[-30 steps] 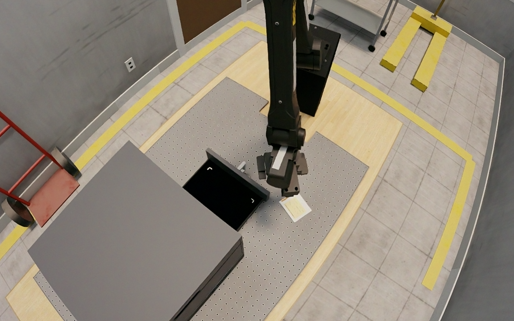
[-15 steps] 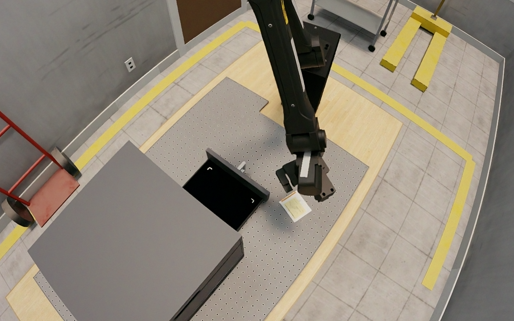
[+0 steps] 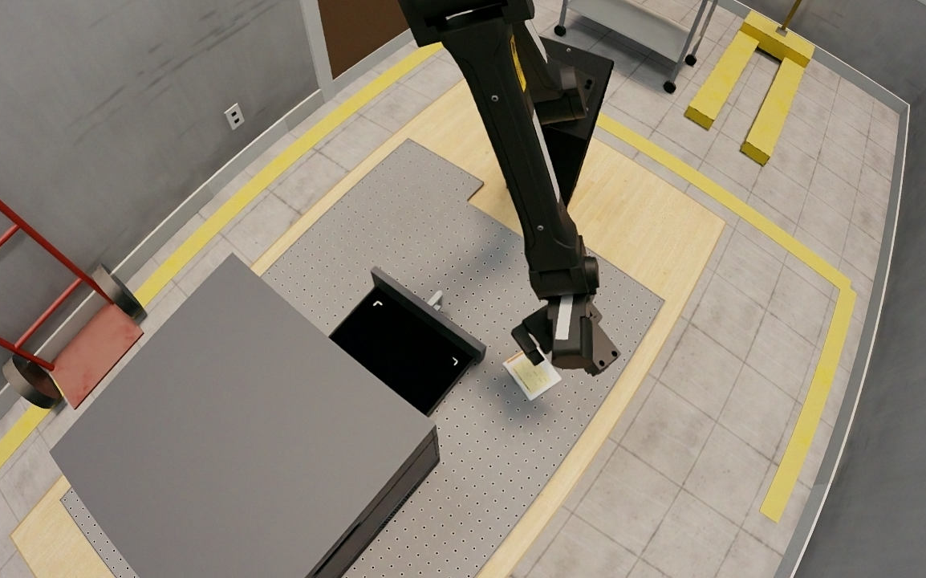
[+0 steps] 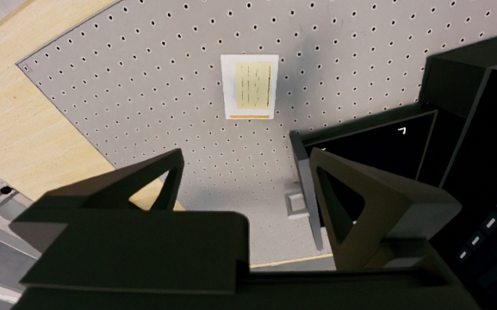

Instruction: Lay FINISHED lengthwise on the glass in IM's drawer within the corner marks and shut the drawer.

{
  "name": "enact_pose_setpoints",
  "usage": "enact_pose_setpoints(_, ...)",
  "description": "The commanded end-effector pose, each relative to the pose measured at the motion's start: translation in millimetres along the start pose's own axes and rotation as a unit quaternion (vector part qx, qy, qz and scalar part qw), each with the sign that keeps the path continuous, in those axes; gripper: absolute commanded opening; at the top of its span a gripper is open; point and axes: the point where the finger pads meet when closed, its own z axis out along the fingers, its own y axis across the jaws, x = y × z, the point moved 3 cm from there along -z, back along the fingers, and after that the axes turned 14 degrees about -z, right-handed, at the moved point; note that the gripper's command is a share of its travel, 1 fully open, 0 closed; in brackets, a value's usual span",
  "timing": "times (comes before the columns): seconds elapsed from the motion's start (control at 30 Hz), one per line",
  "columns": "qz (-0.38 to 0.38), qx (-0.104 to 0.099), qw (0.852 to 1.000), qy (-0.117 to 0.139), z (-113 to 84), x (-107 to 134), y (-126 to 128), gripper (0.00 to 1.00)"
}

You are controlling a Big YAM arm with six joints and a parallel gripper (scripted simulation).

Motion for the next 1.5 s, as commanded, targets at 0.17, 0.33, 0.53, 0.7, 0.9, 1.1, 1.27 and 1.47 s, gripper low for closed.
enact_pose_setpoints(0.17, -0.001, 0.013, 1.0, -0.005, 35.2, -6, -14, 1.0)
enact_pose_setpoints(0.33, -0.001, 0.012, 1.0, -0.004, 55.8, -4, -13, 1.0)
enact_pose_setpoints(0.53, -0.003, 0.012, 1.0, -0.003, 86.0, 1, -9, 1.0)
enact_pose_setpoints(0.7, -0.003, 0.011, 1.0, -0.002, 110.7, 7, -5, 1.0)
enact_pose_setpoints(0.9, -0.003, 0.023, 1.0, -0.017, 100.1, -4, -13, 1.0)
enact_pose_setpoints(1.1, -0.002, 0.009, 1.0, -0.006, 105.8, 3, -3, 1.0)
enact_pose_setpoints(1.27, -0.002, 0.009, 1.0, -0.006, 105.8, 3, -3, 1.0)
enact_pose_setpoints(1.47, -0.004, 0.01, 1.0, -0.003, 116.0, 6, -5, 1.0)
